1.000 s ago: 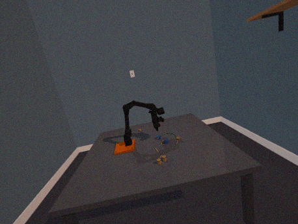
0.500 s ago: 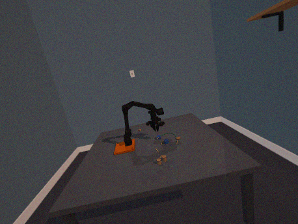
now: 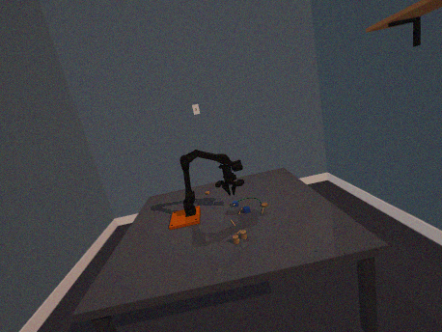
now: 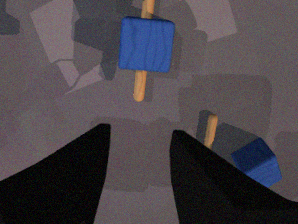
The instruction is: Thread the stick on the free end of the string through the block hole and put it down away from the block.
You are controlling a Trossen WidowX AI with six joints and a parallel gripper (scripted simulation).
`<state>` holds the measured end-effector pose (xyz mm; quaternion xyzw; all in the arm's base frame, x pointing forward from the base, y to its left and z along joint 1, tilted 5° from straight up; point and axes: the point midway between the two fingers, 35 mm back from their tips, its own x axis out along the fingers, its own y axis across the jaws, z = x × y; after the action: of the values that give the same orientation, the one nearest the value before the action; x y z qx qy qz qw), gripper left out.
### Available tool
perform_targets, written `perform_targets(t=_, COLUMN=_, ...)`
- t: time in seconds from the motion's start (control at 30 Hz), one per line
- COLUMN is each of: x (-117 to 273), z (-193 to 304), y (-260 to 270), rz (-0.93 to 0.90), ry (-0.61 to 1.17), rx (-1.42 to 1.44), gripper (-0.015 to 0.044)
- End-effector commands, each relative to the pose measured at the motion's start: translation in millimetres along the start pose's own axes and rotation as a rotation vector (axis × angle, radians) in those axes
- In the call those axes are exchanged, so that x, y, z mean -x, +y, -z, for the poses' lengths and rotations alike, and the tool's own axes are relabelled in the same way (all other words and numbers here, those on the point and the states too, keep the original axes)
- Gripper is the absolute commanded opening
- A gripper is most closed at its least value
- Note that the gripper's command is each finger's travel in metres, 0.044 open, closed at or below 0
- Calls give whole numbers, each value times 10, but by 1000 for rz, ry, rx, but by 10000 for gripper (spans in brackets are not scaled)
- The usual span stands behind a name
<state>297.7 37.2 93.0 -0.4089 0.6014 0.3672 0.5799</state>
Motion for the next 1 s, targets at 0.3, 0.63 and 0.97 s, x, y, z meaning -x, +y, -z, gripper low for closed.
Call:
perform_targets(t=0.3, x=-201, z=-1, y=-19, rz=2, ry=6, rx=8, gripper=122)
perform_targets(t=0.63, x=-366, z=-3, y=-25, rz=2, ry=6, rx=8, gripper=122)
perform_targets(t=0.97, x=-532, z=1, y=-21, rz=2, ry=6, rx=8, gripper=122)
